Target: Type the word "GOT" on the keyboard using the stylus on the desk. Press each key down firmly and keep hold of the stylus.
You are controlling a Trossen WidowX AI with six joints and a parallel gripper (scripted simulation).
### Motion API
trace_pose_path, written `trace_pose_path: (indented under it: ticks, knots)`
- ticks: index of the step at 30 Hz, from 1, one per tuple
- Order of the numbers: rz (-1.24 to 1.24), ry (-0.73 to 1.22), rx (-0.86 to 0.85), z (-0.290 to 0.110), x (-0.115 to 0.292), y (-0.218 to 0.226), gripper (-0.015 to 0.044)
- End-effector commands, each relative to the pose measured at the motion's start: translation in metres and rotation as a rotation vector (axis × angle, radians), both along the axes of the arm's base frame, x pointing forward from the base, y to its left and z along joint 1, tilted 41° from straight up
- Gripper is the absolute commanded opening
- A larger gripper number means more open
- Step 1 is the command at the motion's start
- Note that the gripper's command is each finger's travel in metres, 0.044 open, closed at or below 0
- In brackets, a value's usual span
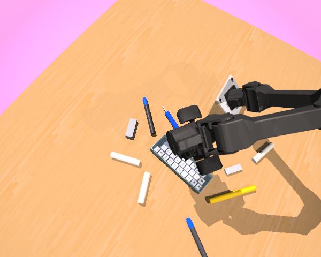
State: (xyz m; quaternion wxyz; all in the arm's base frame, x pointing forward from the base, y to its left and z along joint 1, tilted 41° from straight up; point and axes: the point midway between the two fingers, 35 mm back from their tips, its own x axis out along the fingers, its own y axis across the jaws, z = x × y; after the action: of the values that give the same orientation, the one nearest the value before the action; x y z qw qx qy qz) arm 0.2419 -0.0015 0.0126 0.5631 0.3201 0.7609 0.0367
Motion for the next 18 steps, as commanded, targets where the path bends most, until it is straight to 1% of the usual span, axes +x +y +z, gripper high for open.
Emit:
trace_pose_path:
  ticks: [1, 5, 11, 18]
  knots:
    - [-0.492, 0.309, -0.274, -0.044, -0.023, -0.036, 0.015]
    - [-0.84, 0.464, -0.457, -0.067, -0.04, -0.059, 0.015]
    - [-1.162, 0.567, -0.613, -0.083, -0.057, -0.077, 0.015]
    - [-1.176, 0.571, -0.619, -0.084, -0.058, -0.077, 0.015]
